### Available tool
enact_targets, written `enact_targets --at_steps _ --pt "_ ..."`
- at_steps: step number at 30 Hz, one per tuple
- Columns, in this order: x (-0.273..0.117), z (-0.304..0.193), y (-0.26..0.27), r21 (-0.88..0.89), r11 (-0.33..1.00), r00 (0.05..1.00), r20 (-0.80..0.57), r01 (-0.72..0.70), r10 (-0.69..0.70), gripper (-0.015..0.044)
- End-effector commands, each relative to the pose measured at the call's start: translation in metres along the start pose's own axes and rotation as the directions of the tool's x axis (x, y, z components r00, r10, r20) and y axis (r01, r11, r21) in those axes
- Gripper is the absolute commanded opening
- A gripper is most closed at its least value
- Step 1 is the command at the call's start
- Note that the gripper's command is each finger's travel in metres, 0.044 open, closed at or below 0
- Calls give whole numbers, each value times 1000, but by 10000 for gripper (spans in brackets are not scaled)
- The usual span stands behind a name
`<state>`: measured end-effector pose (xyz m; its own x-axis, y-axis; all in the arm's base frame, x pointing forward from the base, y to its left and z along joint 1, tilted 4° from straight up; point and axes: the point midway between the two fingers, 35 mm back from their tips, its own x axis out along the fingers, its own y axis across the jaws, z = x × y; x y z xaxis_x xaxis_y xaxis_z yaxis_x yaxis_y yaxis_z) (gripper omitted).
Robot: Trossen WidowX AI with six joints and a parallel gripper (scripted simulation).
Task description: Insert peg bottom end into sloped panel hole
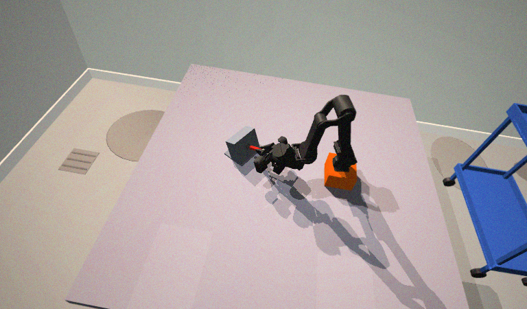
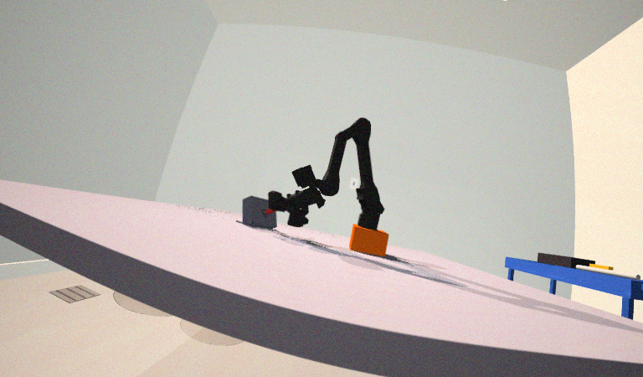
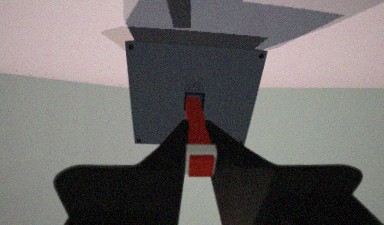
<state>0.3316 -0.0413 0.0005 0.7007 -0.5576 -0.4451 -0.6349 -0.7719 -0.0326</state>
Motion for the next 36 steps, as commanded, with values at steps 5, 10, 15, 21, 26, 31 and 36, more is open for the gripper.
enact_targets --at_steps 5,10,15,21,26,31,36 --pt "0 -4 -2 7 1000 1000 -5 0 0 0" --pt "0 -5 -3 7 1000 1000 -5 0 0 0" --pt "0 -6 -4 7 1000 1000 -5 0 0 0" --pt "0 -7 -5 7 1000 1000 -5 0 0 0" --pt "2 -7 -4 7 1000 1000 -5 0 0 0" --pt "4 -7 -4 7 1000 1000 -5 0 0 0" --pt "4 -5 -5 7 1000 1000 -5 0 0 0"
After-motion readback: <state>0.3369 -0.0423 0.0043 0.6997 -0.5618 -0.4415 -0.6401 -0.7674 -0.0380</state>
